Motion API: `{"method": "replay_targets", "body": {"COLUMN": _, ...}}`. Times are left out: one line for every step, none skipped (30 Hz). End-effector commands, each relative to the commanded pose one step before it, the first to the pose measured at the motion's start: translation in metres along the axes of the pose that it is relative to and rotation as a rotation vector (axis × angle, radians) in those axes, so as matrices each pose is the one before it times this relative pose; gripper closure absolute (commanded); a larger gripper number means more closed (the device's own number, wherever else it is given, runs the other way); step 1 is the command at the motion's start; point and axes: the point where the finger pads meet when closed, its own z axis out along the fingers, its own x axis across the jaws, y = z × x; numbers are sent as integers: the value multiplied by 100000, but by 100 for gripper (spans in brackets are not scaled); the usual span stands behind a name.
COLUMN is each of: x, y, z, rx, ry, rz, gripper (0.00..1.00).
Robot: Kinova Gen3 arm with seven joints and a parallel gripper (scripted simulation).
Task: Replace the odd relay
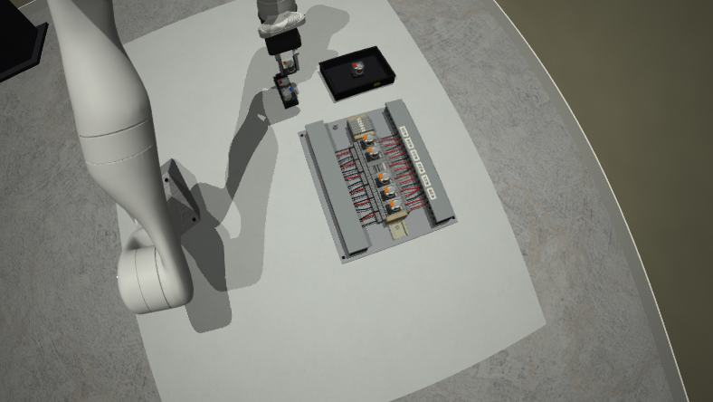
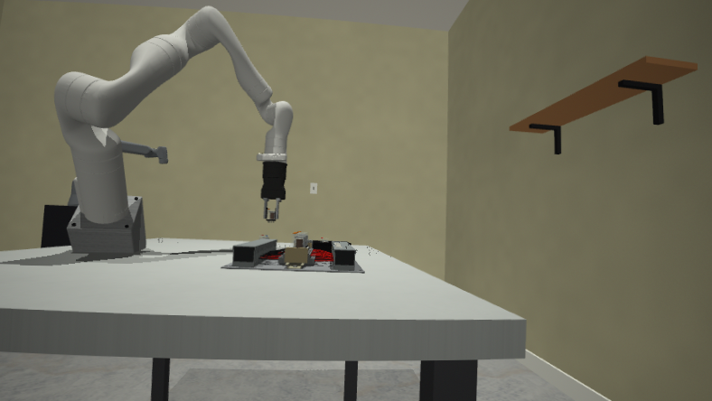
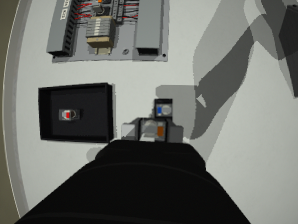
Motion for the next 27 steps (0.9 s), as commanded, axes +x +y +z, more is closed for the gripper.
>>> {"method": "replay_targets", "body": {"x": -412, "y": -1050, "z": -351, "rx": -779, "ry": 453, "rz": 945, "gripper": 100}}
{"method": "replay_targets", "body": {"x": 0, "y": 0, "z": 0, "rx": 0, "ry": 0, "rz": 0, "gripper": 100}}
{"method": "replay_targets", "body": {"x": 0, "y": 0, "z": 0, "rx": 0, "ry": 0, "rz": 0, "gripper": 100}}
{"method": "replay_targets", "body": {"x": -105, "y": -177, "z": 235, "rx": 602, "ry": -362, "rz": -519, "gripper": 100}}
{"method": "replay_targets", "body": {"x": -152, "y": -363, "z": 6, "rx": -42, "ry": 25, "rz": 36, "gripper": 100}}
{"method": "replay_targets", "body": {"x": -152, "y": -363, "z": 6, "rx": -42, "ry": 25, "rz": 36, "gripper": 100}}
{"method": "replay_targets", "body": {"x": -152, "y": -363, "z": 6, "rx": -42, "ry": 25, "rz": 36, "gripper": 100}}
{"method": "replay_targets", "body": {"x": -152, "y": -363, "z": 5, "rx": -42, "ry": 25, "rz": 36, "gripper": 100}}
{"method": "replay_targets", "body": {"x": -152, "y": -363, "z": 5, "rx": -42, "ry": 25, "rz": 36, "gripper": 100}}
{"method": "replay_targets", "body": {"x": -152, "y": -363, "z": 5, "rx": -42, "ry": 25, "rz": 36, "gripper": 100}}
{"method": "replay_targets", "body": {"x": -153, "y": -363, "z": 5, "rx": -42, "ry": 25, "rz": 36, "gripper": 100}}
{"method": "replay_targets", "body": {"x": -153, "y": -363, "z": 5, "rx": -42, "ry": 25, "rz": 36, "gripper": 100}}
{"method": "replay_targets", "body": {"x": -153, "y": -363, "z": 5, "rx": -42, "ry": 25, "rz": 36, "gripper": 100}}
{"method": "replay_targets", "body": {"x": -153, "y": -363, "z": 4, "rx": -42, "ry": 25, "rz": 36, "gripper": 100}}
{"method": "replay_targets", "body": {"x": -153, "y": -363, "z": 4, "rx": -42, "ry": 25, "rz": 36, "gripper": 100}}
{"method": "replay_targets", "body": {"x": -153, "y": -363, "z": 4, "rx": -42, "ry": 25, "rz": 36, "gripper": 100}}
{"method": "replay_targets", "body": {"x": -153, "y": -363, "z": 4, "rx": -42, "ry": 25, "rz": 36, "gripper": 100}}
{"method": "replay_targets", "body": {"x": -154, "y": -363, "z": 4, "rx": -42, "ry": 25, "rz": 36, "gripper": 100}}
{"method": "replay_targets", "body": {"x": 0, "y": 0, "z": 0, "rx": 0, "ry": 0, "rz": 0, "gripper": 100}}
{"method": "replay_targets", "body": {"x": 0, "y": 0, "z": 0, "rx": 0, "ry": 0, "rz": 0, "gripper": 100}}
{"method": "replay_targets", "body": {"x": -96, "y": -173, "z": 172, "rx": 634, "ry": -402, "rz": -592, "gripper": 100}}
{"method": "replay_targets", "body": {"x": -151, "y": -363, "z": 3, "rx": -44, "ry": 28, "rz": 42, "gripper": 100}}
{"method": "replay_targets", "body": {"x": -151, "y": -363, "z": 3, "rx": -44, "ry": 28, "rz": 42, "gripper": 100}}
{"method": "replay_targets", "body": {"x": -151, "y": -363, "z": 3, "rx": -44, "ry": 28, "rz": 42, "gripper": 100}}
{"method": "replay_targets", "body": {"x": -151, "y": -363, "z": 3, "rx": -44, "ry": 28, "rz": 42, "gripper": 100}}
{"method": "replay_targets", "body": {"x": -152, "y": -363, "z": 2, "rx": -44, "ry": 28, "rz": 42, "gripper": 100}}
{"method": "replay_targets", "body": {"x": -152, "y": -363, "z": 2, "rx": -44, "ry": 28, "rz": 42, "gripper": 100}}
